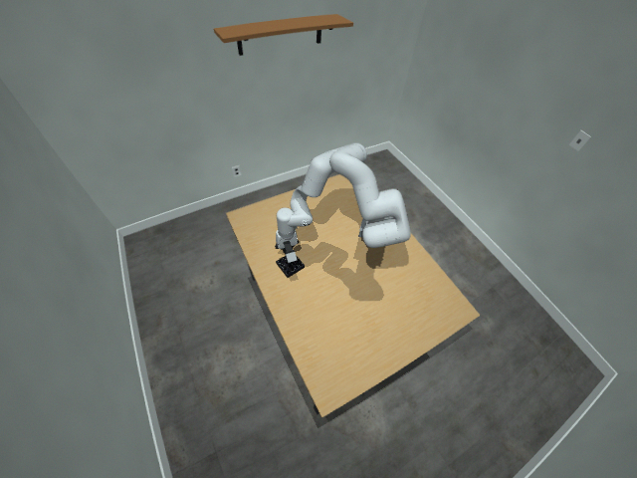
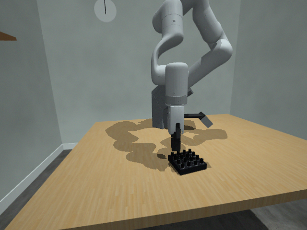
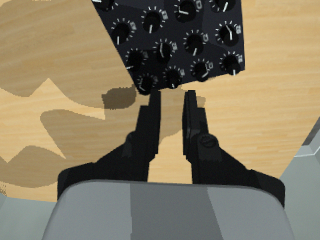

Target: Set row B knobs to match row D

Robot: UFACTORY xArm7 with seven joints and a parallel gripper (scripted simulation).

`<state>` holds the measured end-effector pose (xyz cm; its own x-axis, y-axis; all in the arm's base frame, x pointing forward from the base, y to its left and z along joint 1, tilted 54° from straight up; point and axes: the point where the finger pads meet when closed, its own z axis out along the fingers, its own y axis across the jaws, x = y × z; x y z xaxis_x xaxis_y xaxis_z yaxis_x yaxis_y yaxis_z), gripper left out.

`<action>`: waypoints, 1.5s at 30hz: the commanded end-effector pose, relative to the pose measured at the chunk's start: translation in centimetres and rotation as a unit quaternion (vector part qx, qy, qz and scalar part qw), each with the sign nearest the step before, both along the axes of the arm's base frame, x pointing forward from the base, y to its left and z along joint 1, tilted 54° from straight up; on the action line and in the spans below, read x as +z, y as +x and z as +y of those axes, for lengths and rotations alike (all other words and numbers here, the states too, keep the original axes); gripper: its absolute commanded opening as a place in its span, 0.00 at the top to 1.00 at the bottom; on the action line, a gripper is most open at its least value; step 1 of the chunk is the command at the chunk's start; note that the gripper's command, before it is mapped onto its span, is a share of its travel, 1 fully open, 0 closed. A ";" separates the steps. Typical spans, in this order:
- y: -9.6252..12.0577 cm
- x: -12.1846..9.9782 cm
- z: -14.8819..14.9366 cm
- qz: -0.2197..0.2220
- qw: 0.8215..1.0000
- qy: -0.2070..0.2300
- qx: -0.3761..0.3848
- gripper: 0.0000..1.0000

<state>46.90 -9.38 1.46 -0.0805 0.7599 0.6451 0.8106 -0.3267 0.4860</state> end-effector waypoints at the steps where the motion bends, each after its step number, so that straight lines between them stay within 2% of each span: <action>1: 0.0 0.1 -0.2 0.000 1.000 -0.001 -0.001 0.81; 6: 0.0 0.2 -0.1 0.005 1.000 0.005 -0.008 0.81; 12: -0.5 1.0 0.6 0.055 0.995 0.057 -0.062 0.81; 14: -0.5 1.0 0.6 0.055 0.995 0.057 -0.062 0.81; 16: -0.8 1.4 0.9 0.079 0.990 0.082 -0.088 0.81; 29: -1.7 2.8 2.2 0.164 0.955 0.171 -0.179 0.81; 31: -1.7 2.8 2.2 0.164 0.955 0.171 -0.179 0.81; 32: -2.0 3.1 2.6 0.183 0.944 0.191 -0.198 0.81; 38: -2.4 3.6 3.2 0.219 0.918 0.229 -0.236 0.81; 45: -3.1 4.2 4.1 0.264 0.881 0.275 -0.281 0.81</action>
<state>44.25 -5.79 5.10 0.5533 0.2449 0.7961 0.5965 -0.7837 -0.1735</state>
